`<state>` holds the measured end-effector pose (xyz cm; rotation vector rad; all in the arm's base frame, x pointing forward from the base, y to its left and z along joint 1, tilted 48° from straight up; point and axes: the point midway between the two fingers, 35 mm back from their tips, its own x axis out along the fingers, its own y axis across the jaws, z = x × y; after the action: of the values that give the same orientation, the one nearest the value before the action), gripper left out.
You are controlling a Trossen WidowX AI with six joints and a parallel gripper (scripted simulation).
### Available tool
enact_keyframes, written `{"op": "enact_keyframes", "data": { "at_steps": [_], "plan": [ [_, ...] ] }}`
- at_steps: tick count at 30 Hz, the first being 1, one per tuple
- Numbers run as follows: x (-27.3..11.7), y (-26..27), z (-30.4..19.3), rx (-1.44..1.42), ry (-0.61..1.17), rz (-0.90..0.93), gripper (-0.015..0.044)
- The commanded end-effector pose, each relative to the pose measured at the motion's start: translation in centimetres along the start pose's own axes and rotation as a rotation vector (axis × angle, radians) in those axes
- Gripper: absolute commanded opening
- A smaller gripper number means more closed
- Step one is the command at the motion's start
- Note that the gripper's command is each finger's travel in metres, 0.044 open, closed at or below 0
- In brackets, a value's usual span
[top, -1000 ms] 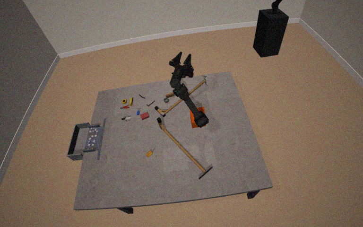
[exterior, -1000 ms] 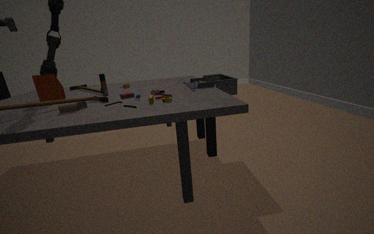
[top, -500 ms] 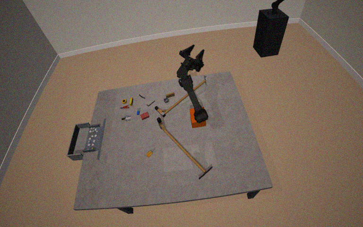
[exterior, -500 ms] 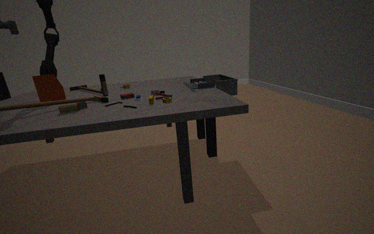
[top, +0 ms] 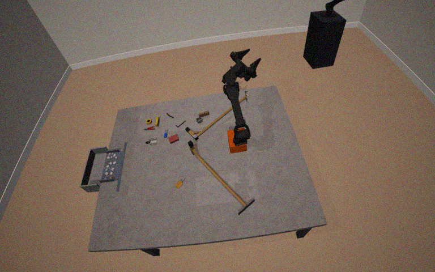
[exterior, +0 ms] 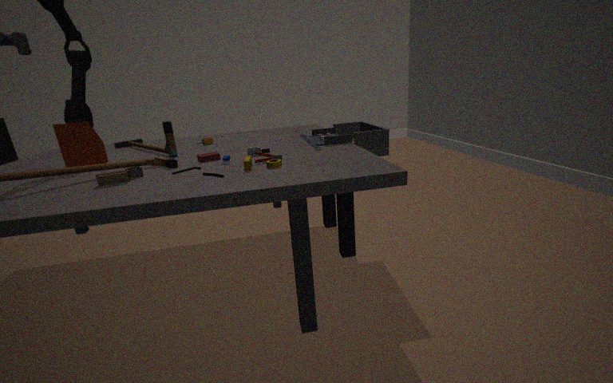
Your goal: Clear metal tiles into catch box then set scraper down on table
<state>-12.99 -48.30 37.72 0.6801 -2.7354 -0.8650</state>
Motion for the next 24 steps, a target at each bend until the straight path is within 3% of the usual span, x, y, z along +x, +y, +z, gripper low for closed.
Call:
{"op": "enact_keyframes", "data": {
  "at_steps": [1, 24],
  "plan": [
    [1.7, 0.2, 1.5, 0.028, -0.035, 0.044, 0.0440],
    [11.6, 5.1, 12.0, 0.244, -0.204, 0.368, 0.0440]
  ]
}}
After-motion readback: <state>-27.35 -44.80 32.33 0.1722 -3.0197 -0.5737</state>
